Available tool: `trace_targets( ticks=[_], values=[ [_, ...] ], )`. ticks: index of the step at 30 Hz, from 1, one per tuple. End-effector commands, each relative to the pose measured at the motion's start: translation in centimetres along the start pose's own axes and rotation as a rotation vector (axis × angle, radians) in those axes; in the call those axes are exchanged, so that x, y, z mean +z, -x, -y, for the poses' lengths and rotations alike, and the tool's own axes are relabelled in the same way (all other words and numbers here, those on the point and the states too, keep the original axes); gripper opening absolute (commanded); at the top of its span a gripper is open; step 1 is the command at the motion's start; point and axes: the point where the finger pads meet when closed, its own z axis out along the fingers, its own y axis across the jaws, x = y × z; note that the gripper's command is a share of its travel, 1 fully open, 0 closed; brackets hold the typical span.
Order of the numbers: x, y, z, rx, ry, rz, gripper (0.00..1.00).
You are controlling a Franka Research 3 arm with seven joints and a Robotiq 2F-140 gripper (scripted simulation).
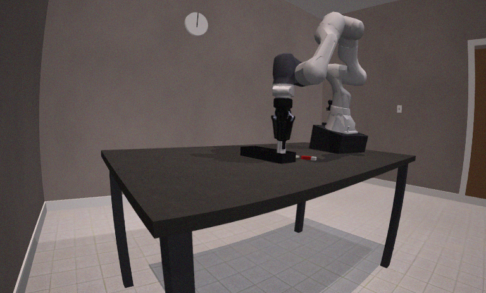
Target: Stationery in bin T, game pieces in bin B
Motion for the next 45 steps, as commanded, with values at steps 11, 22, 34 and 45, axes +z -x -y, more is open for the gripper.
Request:
trace_targets(
  ticks=[11, 22, 34, 45],
  values=[
    [-0.07, -0.21, 0.02, -0.004, -0.001, -0.005, 0.05],
    [-0.07, -0.21, 0.02, -0.004, -0.001, -0.005, 0.05],
    [-0.07, -0.21, 0.02, -0.004, -0.001, -0.005, 0.05],
    [-0.47, -0.21, 0.02, -0.004, -0.001, -0.005, 0.05]
  ],
)
